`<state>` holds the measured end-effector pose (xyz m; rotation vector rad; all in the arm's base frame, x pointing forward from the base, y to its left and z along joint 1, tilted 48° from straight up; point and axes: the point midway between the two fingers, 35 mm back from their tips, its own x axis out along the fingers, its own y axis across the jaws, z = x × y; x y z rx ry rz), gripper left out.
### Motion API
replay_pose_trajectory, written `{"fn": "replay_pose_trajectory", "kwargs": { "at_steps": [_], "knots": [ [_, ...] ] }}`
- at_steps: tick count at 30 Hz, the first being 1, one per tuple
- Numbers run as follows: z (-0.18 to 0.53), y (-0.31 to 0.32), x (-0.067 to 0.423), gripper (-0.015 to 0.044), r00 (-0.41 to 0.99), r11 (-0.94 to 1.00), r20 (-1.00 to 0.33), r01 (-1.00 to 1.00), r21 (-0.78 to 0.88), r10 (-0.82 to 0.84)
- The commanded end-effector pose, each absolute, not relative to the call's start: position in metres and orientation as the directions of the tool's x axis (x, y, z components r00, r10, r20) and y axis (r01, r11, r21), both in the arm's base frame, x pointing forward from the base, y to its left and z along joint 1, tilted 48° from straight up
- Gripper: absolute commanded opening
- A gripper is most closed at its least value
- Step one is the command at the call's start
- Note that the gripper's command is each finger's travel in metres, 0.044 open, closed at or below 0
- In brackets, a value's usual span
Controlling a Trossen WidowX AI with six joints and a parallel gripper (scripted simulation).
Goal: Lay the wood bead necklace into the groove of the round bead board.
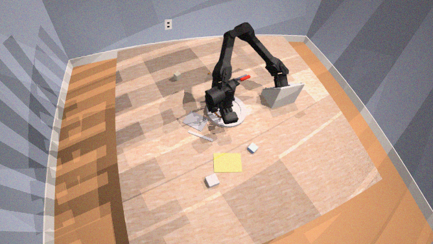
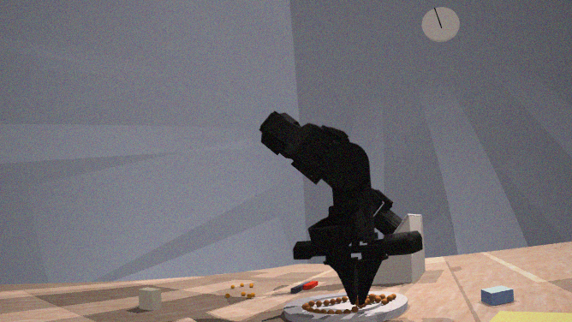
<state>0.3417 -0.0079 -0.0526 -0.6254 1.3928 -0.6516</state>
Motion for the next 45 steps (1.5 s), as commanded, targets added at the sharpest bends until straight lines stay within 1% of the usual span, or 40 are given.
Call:
{"fn": "replay_pose_trajectory", "kwargs": {
  "at_steps": [1,15,32,45],
  "knots": [
    [-0.0574,-0.0024,0.3445,0.0,0.066,0.679,-0.676,0.048,-0.733,-0.734],
    [-0.0627,-0.0082,0.345,0.0,0.066,0.678,-0.675,0.048,-0.733,-0.734],
    [-0.0594,-0.0053,0.3451,0.044,0.068,0.678,-0.675,0.048,-0.733,-0.735],
    [-0.057,-0.0027,0.3448,0.044,0.066,0.679,-0.676,0.048,-0.733,-0.734]
  ]
}}
